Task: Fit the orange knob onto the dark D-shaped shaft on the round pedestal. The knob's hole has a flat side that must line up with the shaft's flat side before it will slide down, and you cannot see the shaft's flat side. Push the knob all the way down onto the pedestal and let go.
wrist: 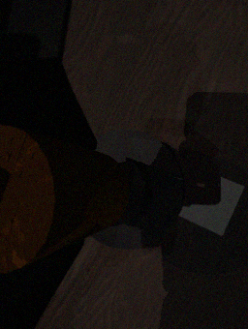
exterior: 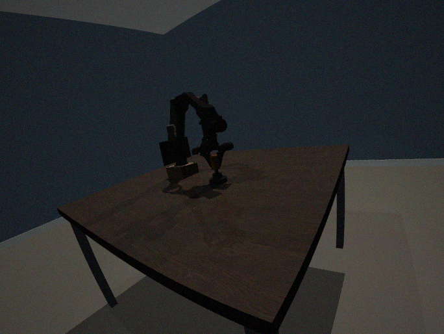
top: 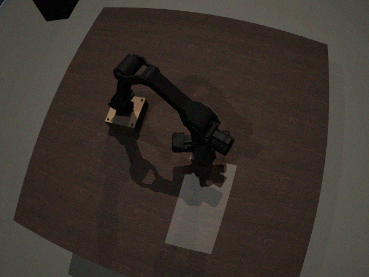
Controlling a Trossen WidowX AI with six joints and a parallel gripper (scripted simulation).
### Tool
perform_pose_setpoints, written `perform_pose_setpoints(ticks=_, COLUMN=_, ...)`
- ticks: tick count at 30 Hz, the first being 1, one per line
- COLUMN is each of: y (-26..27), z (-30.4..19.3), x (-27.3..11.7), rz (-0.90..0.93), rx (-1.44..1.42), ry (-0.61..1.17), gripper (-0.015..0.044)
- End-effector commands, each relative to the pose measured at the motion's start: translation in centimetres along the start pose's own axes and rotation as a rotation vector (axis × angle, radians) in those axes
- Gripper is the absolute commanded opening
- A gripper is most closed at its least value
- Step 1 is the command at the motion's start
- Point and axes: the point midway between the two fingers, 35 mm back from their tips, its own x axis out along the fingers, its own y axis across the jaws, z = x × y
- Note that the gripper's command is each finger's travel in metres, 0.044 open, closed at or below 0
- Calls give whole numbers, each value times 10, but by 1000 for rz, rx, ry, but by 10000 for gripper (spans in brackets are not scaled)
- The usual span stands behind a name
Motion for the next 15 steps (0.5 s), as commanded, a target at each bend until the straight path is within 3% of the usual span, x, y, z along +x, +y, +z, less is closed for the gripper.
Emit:
perform_pose_setpoints(ticks=1, y=3, z=3, x=1, rz=3, rx=5, ry=-2, gripper=0)
perform_pose_setpoints(ticks=15, y=-1, z=0, x=2, rz=3, rx=5, ry=-2, gripper=0)
